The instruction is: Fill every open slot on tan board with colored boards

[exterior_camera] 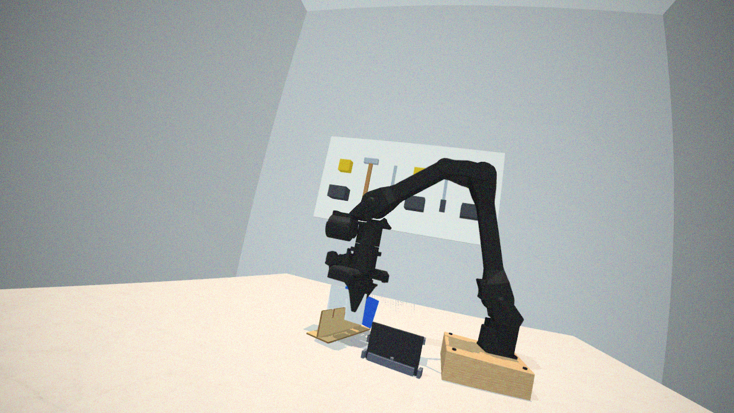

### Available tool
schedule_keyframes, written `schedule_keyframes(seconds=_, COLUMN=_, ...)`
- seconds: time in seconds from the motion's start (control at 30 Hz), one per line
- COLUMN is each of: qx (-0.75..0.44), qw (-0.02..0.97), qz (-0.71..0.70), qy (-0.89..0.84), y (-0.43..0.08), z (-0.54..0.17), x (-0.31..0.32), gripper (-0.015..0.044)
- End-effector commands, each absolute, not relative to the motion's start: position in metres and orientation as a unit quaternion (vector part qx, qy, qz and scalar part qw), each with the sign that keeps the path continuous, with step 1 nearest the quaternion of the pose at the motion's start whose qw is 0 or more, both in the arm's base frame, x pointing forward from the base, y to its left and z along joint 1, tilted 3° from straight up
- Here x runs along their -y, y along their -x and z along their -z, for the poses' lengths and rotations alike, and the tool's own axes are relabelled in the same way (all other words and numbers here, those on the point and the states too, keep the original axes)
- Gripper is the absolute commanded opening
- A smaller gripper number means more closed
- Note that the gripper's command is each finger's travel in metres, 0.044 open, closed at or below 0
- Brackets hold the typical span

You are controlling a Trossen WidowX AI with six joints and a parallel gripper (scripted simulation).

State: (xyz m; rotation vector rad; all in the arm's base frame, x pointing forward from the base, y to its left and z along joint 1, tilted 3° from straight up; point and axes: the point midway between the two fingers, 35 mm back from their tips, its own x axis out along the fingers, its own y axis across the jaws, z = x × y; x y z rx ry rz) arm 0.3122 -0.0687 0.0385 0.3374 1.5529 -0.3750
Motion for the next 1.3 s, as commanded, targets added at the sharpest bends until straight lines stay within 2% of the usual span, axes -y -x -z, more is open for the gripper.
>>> schedule_keyframes(seconds=0.0, qx=-0.694, qw=0.684, qz=0.168, qy=-0.150, y=-0.3118, z=-0.0351, x=0.0690, gripper=0.0000)
schedule_keyframes(seconds=0.73, qx=-0.694, qw=0.684, qz=0.168, qy=-0.151, y=-0.3118, z=-0.0302, x=0.0689, gripper=0.0000)
schedule_keyframes(seconds=0.93, qx=-0.694, qw=0.684, qz=0.168, qy=-0.151, y=-0.3118, z=-0.0302, x=0.0689, gripper=0.0157)
schedule_keyframes(seconds=1.27, qx=-0.694, qw=0.684, qz=0.168, qy=-0.151, y=-0.3121, z=-0.0326, x=0.0689, gripper=0.0165)
